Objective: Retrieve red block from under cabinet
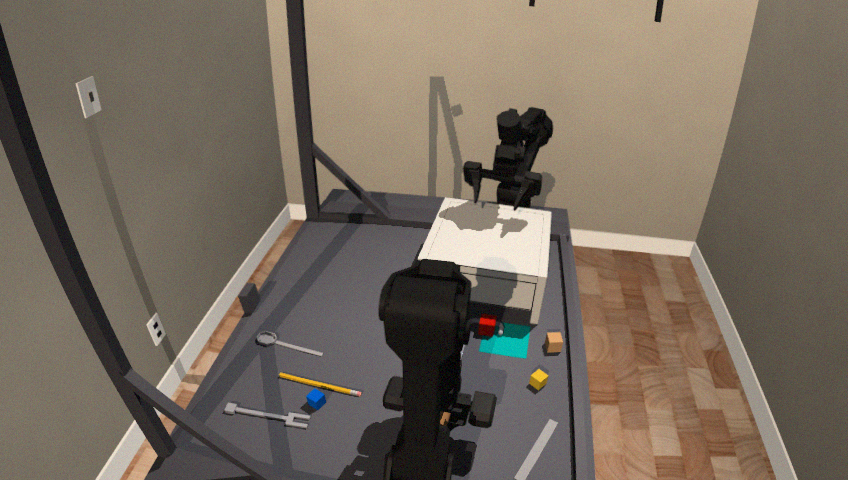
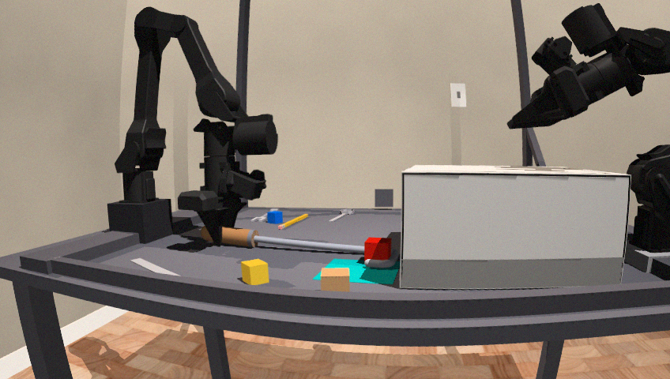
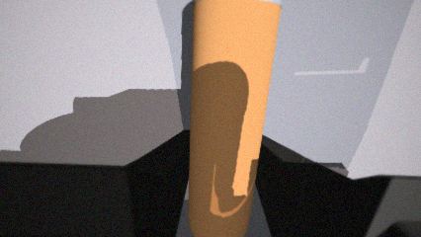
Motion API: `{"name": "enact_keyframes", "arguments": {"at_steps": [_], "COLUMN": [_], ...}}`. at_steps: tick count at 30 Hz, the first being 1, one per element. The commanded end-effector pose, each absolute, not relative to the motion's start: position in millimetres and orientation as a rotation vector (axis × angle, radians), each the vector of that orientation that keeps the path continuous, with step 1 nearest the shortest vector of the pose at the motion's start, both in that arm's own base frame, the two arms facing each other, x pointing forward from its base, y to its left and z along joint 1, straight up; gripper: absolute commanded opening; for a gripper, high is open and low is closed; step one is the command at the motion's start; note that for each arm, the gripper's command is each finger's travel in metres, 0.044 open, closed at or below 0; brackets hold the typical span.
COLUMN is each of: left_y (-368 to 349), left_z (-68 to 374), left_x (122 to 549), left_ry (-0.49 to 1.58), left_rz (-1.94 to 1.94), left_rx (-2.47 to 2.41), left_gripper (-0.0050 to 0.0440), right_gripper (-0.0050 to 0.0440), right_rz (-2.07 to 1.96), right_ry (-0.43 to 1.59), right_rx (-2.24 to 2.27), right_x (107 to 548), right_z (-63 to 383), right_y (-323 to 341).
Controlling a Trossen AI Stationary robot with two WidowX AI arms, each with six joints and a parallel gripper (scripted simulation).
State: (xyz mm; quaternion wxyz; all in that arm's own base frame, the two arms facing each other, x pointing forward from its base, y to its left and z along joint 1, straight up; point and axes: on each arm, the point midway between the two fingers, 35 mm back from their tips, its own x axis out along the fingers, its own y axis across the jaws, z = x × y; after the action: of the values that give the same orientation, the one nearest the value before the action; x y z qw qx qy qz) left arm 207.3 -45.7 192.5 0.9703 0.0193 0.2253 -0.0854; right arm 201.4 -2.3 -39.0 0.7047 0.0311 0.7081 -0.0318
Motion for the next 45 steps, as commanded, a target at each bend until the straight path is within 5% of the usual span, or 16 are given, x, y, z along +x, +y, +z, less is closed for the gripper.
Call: {"name": "enact_keyframes", "arguments": {"at_steps": [1, 45], "left_y": [-45.9, -45.9], "left_z": [198.7, 198.7], "left_x": [208.0, 208.0], "left_ry": [0.441, 0.441], "left_rz": [-0.172, -0.172], "left_rx": [0.037, 0.037], "left_gripper": [0.044, 0.044], "right_gripper": [0.0109, 0.0109], "right_rz": [-0.068, -0.239], "right_ry": [1.549, 1.537], "right_rx": [0.067, 0.239], "right_x": [207.0, 227.9], "right_z": [-33.8, -32.7], "right_y": [-1.2, -7.9]}}
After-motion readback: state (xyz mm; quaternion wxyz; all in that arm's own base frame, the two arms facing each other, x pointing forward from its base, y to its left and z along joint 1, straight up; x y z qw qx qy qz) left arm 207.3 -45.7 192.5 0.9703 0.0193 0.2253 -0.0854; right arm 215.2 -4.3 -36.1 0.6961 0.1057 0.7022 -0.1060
